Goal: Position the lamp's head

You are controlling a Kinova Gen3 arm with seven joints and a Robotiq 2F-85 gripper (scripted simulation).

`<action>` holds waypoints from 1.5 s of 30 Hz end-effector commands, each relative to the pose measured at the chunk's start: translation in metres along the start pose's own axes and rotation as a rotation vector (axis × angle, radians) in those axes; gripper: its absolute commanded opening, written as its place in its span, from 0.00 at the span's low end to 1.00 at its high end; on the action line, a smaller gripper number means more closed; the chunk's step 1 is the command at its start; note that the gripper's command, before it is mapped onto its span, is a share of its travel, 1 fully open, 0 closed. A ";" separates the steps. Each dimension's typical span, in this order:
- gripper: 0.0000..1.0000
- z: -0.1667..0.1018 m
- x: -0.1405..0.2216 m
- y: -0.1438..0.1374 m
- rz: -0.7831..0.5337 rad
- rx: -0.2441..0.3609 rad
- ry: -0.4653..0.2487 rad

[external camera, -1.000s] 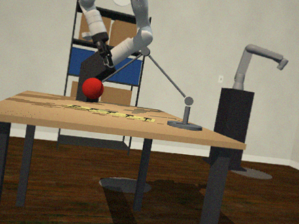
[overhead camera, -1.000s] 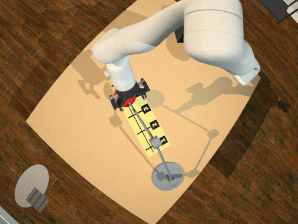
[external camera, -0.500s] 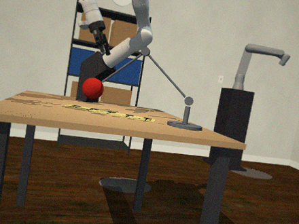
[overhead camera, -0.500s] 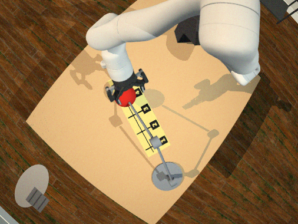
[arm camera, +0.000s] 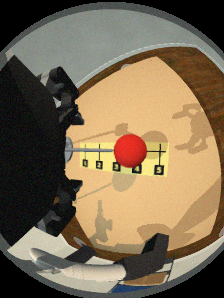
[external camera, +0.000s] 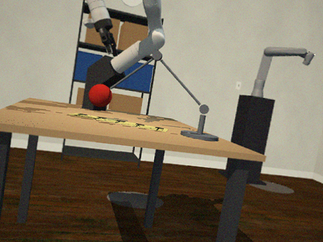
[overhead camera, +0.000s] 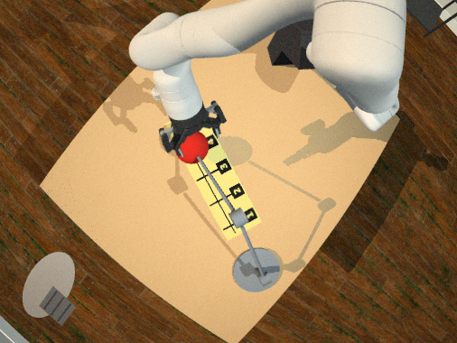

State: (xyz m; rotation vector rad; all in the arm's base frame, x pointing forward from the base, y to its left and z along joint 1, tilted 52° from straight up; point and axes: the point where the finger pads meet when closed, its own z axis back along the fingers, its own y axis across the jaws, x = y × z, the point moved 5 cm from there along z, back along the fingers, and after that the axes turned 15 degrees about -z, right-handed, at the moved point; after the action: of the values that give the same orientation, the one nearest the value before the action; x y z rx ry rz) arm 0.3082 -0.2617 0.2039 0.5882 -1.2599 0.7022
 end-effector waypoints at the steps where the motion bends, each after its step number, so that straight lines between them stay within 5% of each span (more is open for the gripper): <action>1: 1.00 -0.001 0.000 0.000 0.000 0.001 0.000; 45: 1.00 -0.002 0.006 0.001 0.000 -0.019 0.039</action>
State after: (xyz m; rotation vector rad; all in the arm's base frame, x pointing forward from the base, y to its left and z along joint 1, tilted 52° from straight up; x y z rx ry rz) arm 0.3104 -0.2590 0.2050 0.5733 -1.2424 0.6930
